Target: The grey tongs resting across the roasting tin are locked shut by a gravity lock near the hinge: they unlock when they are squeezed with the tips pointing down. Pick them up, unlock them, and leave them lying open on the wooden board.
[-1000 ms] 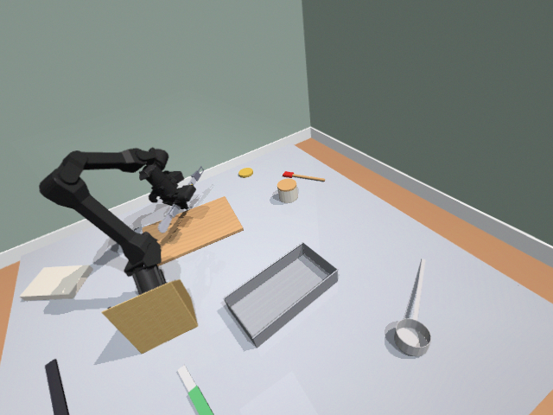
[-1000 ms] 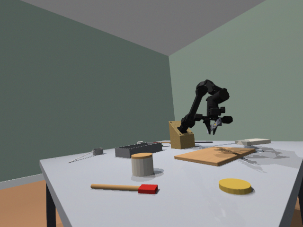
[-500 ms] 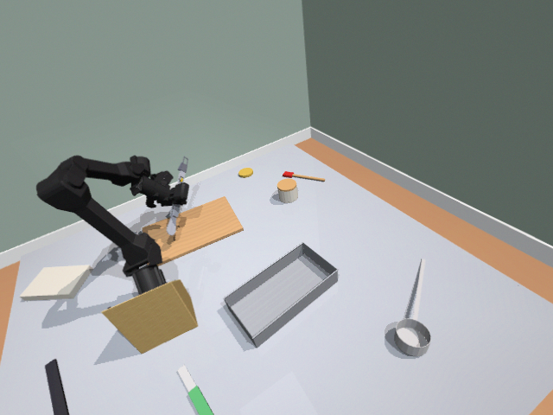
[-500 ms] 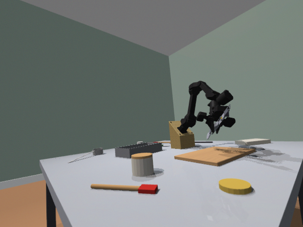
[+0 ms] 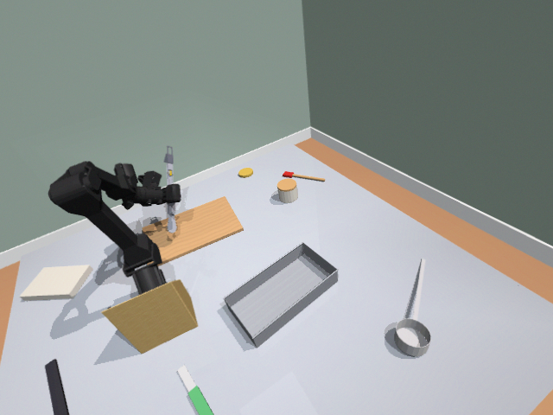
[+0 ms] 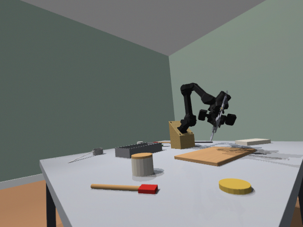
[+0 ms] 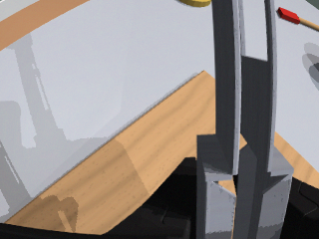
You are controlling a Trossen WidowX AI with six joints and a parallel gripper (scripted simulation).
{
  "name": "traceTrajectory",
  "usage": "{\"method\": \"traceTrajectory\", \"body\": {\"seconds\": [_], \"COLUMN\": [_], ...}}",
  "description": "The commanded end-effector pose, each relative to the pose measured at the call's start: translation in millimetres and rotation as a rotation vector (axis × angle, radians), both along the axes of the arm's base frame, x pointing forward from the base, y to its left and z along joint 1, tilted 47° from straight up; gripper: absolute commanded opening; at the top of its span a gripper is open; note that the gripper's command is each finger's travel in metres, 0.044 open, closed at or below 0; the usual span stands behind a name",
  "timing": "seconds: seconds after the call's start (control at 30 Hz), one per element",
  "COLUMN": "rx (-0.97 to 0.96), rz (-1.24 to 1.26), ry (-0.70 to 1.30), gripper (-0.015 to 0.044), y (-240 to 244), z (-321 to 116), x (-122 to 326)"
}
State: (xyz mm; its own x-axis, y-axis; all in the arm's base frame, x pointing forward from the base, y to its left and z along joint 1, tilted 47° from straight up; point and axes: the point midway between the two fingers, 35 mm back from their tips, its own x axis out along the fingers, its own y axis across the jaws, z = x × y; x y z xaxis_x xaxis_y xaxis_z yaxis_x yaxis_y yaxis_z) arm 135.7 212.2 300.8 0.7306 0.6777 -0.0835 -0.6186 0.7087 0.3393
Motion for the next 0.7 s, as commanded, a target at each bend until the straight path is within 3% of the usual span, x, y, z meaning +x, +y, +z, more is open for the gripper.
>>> {"method": "traceTrajectory", "body": {"seconds": [0.0, 0.67], "rx": [0.087, 0.414], "rz": [-0.041, -0.206], "ry": [-0.015, 0.050], "gripper": [-0.0150, -0.0150], "y": [-10, -51], "z": [5, -6], "x": [-3, -16]}}
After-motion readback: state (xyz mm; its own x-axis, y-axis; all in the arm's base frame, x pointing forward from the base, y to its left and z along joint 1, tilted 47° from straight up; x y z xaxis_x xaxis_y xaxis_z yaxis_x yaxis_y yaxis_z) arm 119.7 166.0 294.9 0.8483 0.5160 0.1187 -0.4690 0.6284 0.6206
